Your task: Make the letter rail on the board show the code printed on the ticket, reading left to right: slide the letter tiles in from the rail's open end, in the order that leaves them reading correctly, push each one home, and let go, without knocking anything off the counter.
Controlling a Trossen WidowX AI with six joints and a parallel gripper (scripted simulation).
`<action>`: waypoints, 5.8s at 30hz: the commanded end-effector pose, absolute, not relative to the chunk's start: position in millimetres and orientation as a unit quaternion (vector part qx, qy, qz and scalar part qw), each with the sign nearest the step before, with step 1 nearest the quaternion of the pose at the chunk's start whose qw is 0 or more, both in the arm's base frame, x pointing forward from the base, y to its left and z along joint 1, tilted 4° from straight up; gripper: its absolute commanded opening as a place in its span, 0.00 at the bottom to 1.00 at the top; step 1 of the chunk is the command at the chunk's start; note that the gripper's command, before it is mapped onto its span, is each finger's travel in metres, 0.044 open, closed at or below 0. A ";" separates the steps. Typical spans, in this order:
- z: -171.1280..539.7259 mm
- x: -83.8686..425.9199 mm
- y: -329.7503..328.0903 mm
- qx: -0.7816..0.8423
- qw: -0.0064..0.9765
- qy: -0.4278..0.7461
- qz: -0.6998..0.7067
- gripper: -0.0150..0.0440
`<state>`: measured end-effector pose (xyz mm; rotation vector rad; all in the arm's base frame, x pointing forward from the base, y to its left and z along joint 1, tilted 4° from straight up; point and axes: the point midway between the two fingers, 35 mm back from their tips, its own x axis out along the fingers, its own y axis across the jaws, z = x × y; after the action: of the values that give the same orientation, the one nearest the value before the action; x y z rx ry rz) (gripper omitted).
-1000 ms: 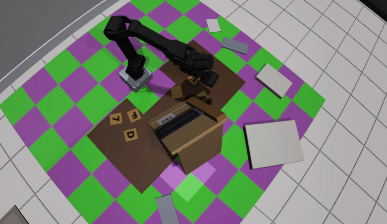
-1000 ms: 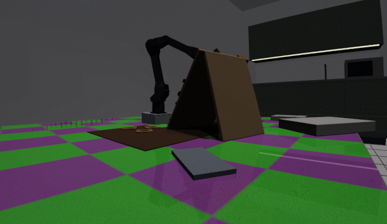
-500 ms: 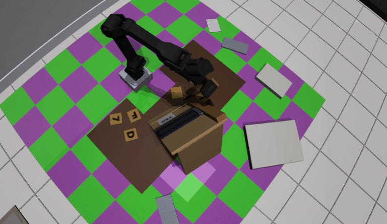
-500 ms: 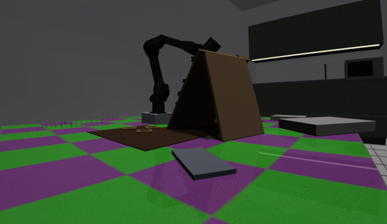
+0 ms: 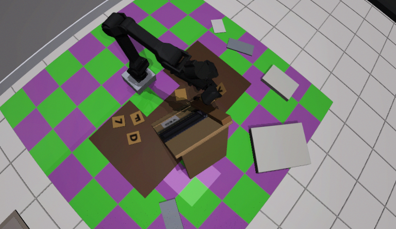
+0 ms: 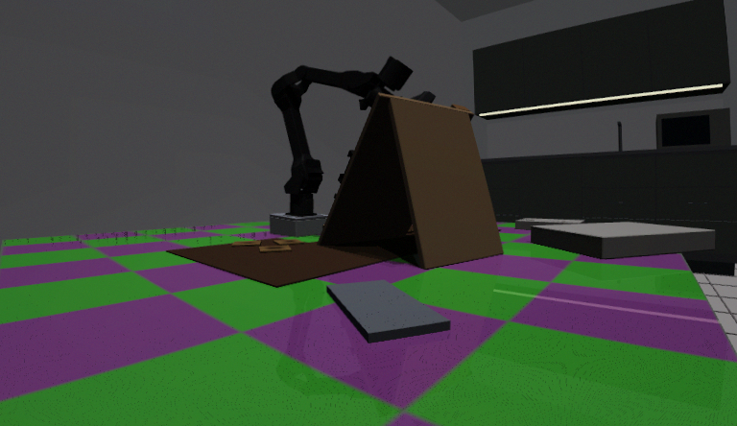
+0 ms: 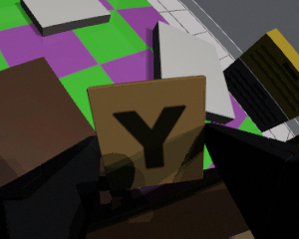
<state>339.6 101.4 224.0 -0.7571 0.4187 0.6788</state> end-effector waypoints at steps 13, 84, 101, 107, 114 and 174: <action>240.6 339.6 51.5 -0.269 0.904 0.208 0.260 0.25; 186.1 224.9 -236.9 0.037 0.944 0.297 -0.136 0.25; 159.6 262.9 -248.1 0.037 0.945 0.296 -0.136 0.25; 159.3 263.3 -248.2 0.037 0.945 0.296 -0.136 0.25; 160.5 263.6 -245.4 0.037 0.945 0.296 -0.136 0.25; 158.4 271.6 -216.4 0.038 0.945 0.295 -0.136 0.25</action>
<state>271.5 -218.6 159.5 0.0744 0.6006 -0.2746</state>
